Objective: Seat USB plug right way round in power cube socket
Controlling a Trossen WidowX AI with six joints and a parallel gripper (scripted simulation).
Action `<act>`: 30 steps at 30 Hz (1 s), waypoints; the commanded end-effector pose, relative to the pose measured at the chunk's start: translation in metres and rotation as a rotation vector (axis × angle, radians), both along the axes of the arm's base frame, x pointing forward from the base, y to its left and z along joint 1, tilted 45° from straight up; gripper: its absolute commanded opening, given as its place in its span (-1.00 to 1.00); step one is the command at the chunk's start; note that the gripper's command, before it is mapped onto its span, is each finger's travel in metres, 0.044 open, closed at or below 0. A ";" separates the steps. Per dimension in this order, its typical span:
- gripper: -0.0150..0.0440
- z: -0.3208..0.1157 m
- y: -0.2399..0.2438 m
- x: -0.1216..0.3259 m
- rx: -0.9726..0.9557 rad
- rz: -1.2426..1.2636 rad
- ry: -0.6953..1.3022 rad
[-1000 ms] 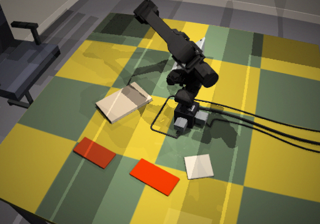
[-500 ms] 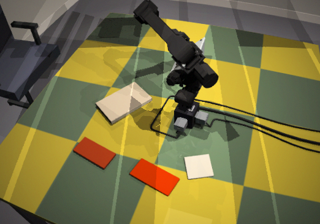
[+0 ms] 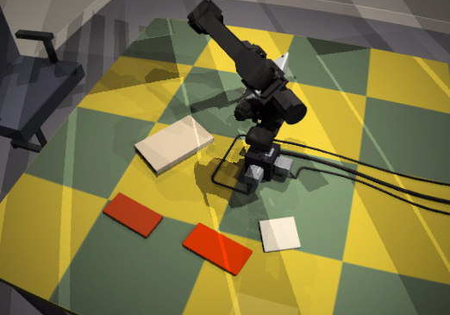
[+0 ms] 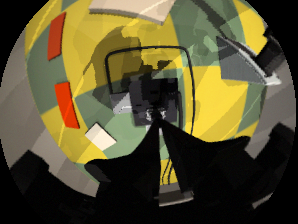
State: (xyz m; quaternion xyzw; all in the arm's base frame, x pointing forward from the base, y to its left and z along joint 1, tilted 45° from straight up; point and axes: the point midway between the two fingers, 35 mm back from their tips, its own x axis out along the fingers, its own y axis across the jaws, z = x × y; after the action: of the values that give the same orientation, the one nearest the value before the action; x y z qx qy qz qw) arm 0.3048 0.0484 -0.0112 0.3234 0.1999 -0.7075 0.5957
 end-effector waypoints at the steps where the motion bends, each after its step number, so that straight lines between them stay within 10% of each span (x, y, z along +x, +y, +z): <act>1: -0.49 -0.001 -0.002 -0.001 -0.005 0.005 0.005; 30: -0.49 -0.003 -0.004 -0.001 -0.005 0.005 0.005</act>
State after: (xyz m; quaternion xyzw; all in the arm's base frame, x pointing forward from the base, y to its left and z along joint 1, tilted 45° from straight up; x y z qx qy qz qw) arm 0.3045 0.0459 -0.0137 0.3233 0.1998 -0.7075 0.5958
